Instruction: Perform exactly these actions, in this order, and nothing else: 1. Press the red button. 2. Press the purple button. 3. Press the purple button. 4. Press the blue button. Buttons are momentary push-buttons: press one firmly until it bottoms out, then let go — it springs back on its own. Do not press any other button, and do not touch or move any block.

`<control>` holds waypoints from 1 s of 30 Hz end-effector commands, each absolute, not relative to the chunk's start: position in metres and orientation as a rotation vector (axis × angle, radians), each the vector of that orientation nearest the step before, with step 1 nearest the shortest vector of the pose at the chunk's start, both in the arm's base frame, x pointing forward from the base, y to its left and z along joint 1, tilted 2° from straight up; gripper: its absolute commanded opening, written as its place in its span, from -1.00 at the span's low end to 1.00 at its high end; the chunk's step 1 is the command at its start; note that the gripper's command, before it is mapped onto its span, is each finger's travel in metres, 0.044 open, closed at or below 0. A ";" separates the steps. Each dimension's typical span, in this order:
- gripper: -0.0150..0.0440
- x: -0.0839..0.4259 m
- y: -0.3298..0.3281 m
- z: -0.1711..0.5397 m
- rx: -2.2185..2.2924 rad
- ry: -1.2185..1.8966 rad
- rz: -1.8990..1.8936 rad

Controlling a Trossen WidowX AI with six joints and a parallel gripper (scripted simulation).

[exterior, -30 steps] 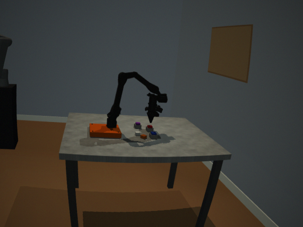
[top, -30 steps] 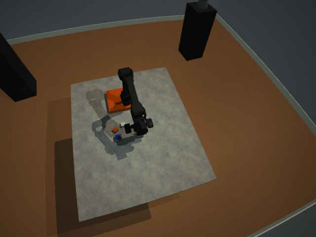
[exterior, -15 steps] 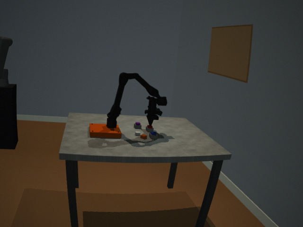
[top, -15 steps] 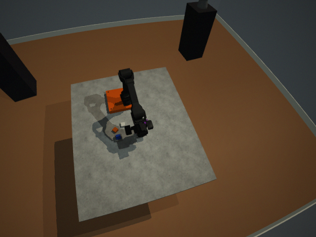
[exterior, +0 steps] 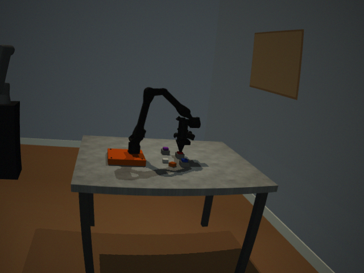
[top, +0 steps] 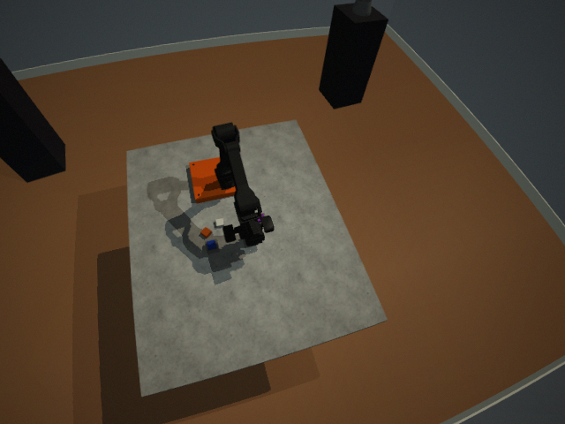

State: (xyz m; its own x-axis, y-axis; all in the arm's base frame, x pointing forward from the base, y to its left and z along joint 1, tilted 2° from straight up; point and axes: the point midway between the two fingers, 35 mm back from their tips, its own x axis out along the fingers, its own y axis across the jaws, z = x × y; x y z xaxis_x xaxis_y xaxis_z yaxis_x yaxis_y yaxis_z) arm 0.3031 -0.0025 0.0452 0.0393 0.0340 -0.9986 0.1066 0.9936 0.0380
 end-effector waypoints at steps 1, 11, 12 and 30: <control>-0.42 0.301 -0.003 0.042 0.114 1.542 -0.064; -0.42 0.302 -0.004 0.066 0.114 1.538 -0.061; -0.42 0.301 -0.004 0.074 0.114 1.541 -0.063; -0.42 0.294 0.003 0.139 0.115 1.542 -0.064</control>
